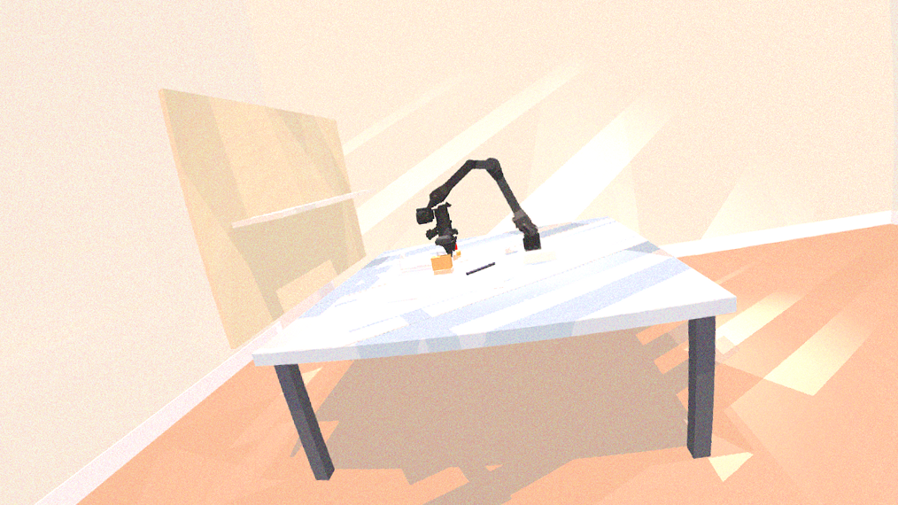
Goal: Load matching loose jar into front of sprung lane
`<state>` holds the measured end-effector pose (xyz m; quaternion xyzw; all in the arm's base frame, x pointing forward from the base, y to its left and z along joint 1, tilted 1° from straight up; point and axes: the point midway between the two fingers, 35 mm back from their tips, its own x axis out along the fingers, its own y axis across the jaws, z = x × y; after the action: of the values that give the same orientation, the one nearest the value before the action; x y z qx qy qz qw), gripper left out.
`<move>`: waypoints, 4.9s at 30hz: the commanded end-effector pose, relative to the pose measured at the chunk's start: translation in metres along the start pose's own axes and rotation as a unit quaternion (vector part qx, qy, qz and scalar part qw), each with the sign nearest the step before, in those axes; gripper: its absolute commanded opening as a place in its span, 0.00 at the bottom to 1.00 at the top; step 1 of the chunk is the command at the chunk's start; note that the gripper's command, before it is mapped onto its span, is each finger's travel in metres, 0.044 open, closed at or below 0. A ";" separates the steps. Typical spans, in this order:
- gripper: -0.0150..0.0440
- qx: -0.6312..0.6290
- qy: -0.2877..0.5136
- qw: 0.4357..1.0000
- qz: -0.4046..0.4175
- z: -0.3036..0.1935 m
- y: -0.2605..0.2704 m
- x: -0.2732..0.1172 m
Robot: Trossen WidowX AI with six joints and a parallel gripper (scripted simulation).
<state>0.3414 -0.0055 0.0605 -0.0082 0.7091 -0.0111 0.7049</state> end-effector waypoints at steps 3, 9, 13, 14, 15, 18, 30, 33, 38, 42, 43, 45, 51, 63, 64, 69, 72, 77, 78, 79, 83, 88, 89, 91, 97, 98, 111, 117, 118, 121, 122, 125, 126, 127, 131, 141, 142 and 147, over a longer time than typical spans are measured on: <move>0.25 0.003 -0.020 1.000 0.001 0.012 0.000 -0.008; 0.25 0.003 -0.020 1.000 0.001 0.012 0.000 -0.008; 0.25 0.003 -0.020 1.000 0.001 0.012 0.000 -0.007; 0.25 0.003 -0.020 1.000 0.001 0.012 0.000 -0.007; 0.25 0.003 -0.020 1.000 0.001 0.012 0.000 -0.007; 0.25 0.003 -0.020 1.000 0.001 0.012 0.000 -0.006; 0.25 0.003 -0.020 1.000 0.001 0.013 0.000 -0.006; 0.25 0.003 -0.020 1.000 0.001 0.013 0.000 -0.006; 0.25 0.003 -0.020 1.000 0.001 0.014 0.000 -0.007; 0.25 0.003 -0.020 1.000 0.001 0.014 0.000 -0.007; 0.25 0.003 -0.020 1.000 0.001 0.014 0.000 -0.007; 0.25 0.003 -0.020 1.000 0.001 0.015 0.000 -0.007; 0.25 0.003 -0.020 1.000 0.001 0.015 0.000 -0.007; 0.25 0.003 -0.020 1.000 0.001 0.017 0.000 -0.007; 0.25 0.003 -0.020 1.000 0.001 0.017 0.000 -0.007; 0.25 0.003 -0.021 1.000 0.001 0.017 0.000 -0.007; 0.25 0.003 -0.021 1.000 0.001 0.018 0.000 -0.006; 0.25 0.003 -0.021 1.000 0.001 0.018 0.000 -0.004; 0.25 0.003 -0.021 1.000 0.001 0.018 0.000 -0.004; 0.25 0.003 -0.021 1.000 0.001 0.018 0.000 -0.003; 0.25 0.003 -0.020 1.000 0.001 0.018 0.000 -0.002; 0.25 0.003 -0.020 1.000 0.001 0.018 0.000 0.000; 0.25 0.003 -0.020 1.000 0.001 0.018 0.000 0.001; 0.25 0.003 -0.020 1.000 0.001 0.018 0.000 0.001; 0.25 0.003 -0.020 1.000 0.001 0.018 0.000 0.004; 0.25 0.003 -0.020 1.000 0.001 0.018 0.000 0.004; 0.25 0.003 -0.020 1.000 0.001 0.017 0.000 0.009; 0.25 0.003 -0.020 1.000 0.001 0.017 0.000 0.011; 0.25 0.003 -0.020 1.000 0.001 0.017 0.000 0.012; 0.25 0.003 -0.020 1.000 0.001 0.017 0.000 0.013; 0.25 0.003 -0.020 1.000 0.001 0.017 0.000 0.013; 0.25 0.003 -0.020 1.000 0.001 0.016 0.000 0.015; 0.25 0.003 -0.020 1.000 0.001 0.016 0.000 0.015; 0.25 0.003 -0.020 1.000 0.001 0.016 0.000 0.015; 0.25 0.003 -0.020 1.000 0.001 0.016 0.000 0.017; 0.25 0.003 -0.020 1.000 0.001 0.015 0.000 0.020; 0.25 0.003 -0.020 1.000 0.001 0.014 0.000 0.020; 0.25 0.003 -0.020 1.000 0.001 0.014 0.000 0.020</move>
<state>0.3516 -0.0060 0.0402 -0.0075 0.7010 -0.0119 0.7130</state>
